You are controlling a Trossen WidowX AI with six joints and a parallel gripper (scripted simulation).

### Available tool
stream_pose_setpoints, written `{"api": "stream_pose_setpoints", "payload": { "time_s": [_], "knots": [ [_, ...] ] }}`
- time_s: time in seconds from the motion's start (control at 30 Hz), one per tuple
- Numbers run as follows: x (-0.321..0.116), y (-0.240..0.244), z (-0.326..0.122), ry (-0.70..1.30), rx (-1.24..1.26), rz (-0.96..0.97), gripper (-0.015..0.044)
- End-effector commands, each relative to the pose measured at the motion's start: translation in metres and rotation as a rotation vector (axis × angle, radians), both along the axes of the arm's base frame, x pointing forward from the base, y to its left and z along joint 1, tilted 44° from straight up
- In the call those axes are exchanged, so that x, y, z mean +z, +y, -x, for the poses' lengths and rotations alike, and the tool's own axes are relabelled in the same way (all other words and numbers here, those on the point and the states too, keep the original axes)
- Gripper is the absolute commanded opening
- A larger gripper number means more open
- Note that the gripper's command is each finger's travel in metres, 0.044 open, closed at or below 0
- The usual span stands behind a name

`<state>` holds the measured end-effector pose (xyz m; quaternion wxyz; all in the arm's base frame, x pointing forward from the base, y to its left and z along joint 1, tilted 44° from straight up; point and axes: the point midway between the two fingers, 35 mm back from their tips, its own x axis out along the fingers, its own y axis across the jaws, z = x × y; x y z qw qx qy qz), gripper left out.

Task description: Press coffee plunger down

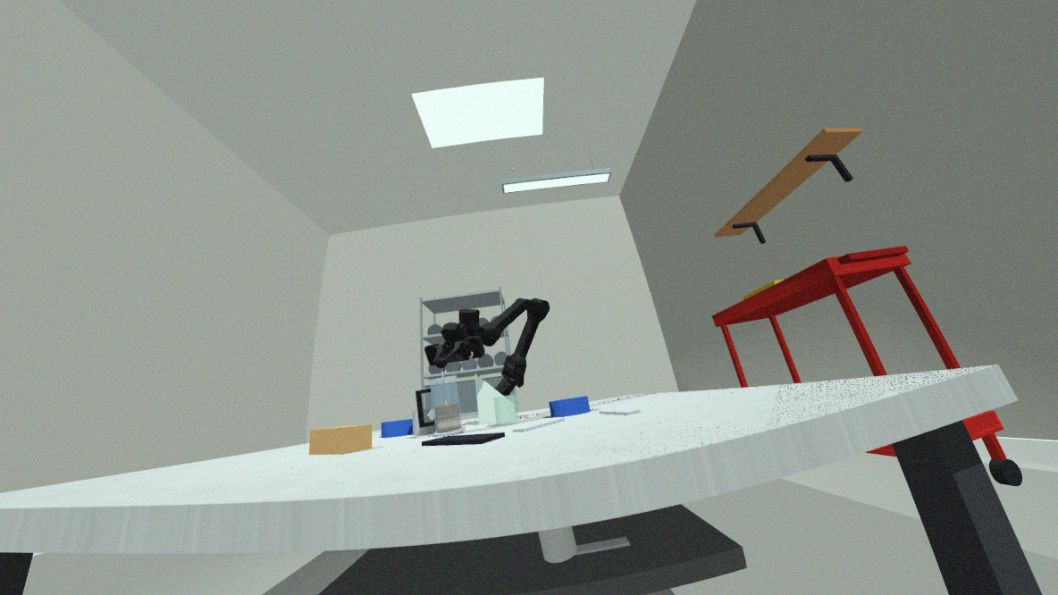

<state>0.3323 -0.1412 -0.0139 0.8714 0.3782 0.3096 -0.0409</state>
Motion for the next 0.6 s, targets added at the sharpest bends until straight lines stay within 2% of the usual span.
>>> {"api": "stream_pose_setpoints", "payload": {
  "time_s": [0.0,0.57],
  "knots": [
    [-0.0095,0.0097,0.0018,0.027,0.011,-0.021,0.0127],
    [-0.0105,0.0078,-0.0009,0.026,0.011,-0.021,0.0127]
  ]
}}
